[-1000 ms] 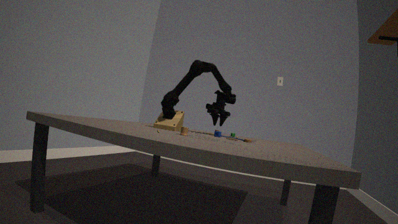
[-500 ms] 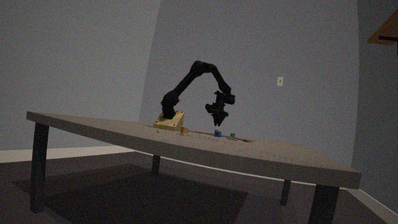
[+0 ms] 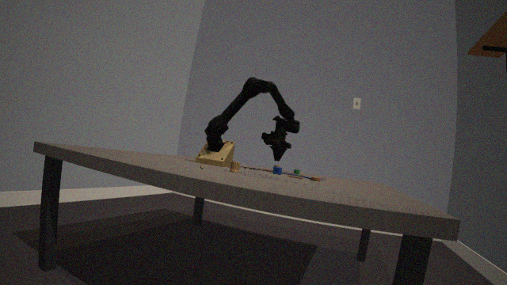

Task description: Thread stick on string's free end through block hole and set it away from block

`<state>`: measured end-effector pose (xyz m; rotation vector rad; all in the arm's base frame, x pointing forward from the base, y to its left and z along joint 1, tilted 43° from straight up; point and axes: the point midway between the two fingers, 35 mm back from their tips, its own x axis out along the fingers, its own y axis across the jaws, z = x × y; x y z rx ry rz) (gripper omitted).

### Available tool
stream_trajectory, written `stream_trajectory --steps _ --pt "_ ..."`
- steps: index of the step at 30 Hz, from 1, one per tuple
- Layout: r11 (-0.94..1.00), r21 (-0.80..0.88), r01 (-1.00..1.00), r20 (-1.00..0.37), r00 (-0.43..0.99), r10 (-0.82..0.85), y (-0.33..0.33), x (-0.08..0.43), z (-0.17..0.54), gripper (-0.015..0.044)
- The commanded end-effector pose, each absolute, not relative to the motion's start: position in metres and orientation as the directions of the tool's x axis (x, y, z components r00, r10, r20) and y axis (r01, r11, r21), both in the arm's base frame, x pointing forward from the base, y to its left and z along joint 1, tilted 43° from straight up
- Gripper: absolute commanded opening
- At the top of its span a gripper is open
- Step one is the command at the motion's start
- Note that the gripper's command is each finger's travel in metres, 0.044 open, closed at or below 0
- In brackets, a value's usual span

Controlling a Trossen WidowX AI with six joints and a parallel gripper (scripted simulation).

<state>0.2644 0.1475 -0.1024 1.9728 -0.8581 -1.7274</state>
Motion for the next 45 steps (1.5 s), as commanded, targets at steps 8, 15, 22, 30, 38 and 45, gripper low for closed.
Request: stream_trajectory --steps 8,15,22,30,38,45 --pt "-0.739 0.646 -0.190 -0.745 0.054 -0.665 0.135 0.265 -0.116 0.0125" --pt "-0.739 0.646 -0.190 -0.745 0.054 -0.665 0.127 0.266 -0.125 0.0125" --pt "-0.738 0.647 -0.190 -0.744 0.054 -0.666 0.119 0.266 -0.133 0.0125" --pt "-0.738 0.648 -0.190 -0.743 0.054 -0.667 0.110 0.266 -0.142 0.0125" --pt "-0.737 0.648 -0.191 -0.743 0.054 -0.667 0.107 0.266 -0.145 0.0125" --pt "-0.739 0.644 -0.196 -0.746 0.054 -0.664 0.109 0.267 -0.144 0.0020"
